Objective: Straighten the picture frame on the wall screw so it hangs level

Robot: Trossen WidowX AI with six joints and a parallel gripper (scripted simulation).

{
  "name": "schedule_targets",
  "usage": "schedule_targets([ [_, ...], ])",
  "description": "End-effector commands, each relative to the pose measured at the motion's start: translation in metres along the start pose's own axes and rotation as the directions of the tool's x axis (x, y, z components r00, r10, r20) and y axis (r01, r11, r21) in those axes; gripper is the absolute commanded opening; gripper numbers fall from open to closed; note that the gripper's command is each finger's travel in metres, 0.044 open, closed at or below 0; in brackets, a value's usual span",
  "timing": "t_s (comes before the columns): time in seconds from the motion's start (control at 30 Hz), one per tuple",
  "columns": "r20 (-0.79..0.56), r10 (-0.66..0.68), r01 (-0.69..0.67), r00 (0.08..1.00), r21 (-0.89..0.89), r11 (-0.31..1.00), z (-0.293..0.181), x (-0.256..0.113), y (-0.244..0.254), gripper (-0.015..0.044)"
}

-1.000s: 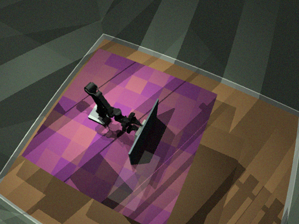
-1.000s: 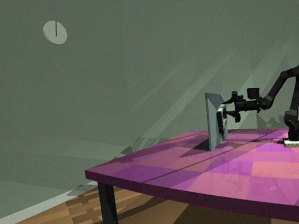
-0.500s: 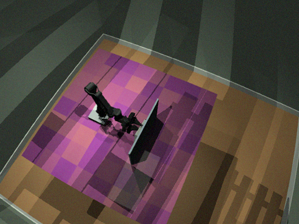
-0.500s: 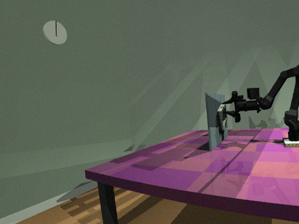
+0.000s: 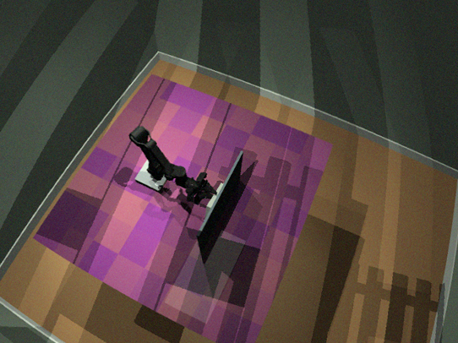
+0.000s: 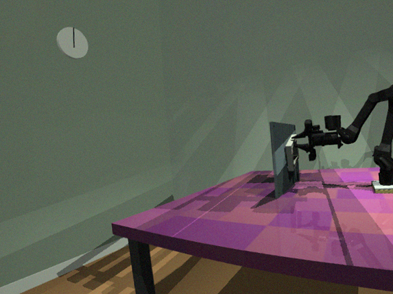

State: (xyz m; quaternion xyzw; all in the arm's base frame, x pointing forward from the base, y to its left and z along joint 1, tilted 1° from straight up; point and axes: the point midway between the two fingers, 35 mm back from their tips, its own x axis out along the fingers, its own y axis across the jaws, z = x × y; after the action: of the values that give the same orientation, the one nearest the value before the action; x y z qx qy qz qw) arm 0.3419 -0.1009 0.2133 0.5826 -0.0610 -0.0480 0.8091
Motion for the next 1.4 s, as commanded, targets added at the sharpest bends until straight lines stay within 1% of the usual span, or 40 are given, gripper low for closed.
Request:
schedule_targets([
  [0.0, 0.002, -0.002, 0.002, 1.0, -0.005, 1.0, 0.0003, 0.0005, -0.0006, 0.0076],
  [0.23, 0.002, -0.002, 0.002, 1.0, -0.005, 1.0, 0.0003, 0.0005, -0.0006, 0.003],
  [0.27, 0.002, -0.002, 0.002, 1.0, -0.005, 1.0, 0.0003, 0.0005, -0.0006, 0.0003],
  [0.3, 0.002, -0.002, 0.002, 1.0, -0.005, 1.0, 0.0003, 0.0005, -0.0006, 0.0],
  [1.37, 0.002, -0.001, 0.001, 1.0, -0.005, 1.0, 0.0, 0.0002, 0.0073, 0.0],
])
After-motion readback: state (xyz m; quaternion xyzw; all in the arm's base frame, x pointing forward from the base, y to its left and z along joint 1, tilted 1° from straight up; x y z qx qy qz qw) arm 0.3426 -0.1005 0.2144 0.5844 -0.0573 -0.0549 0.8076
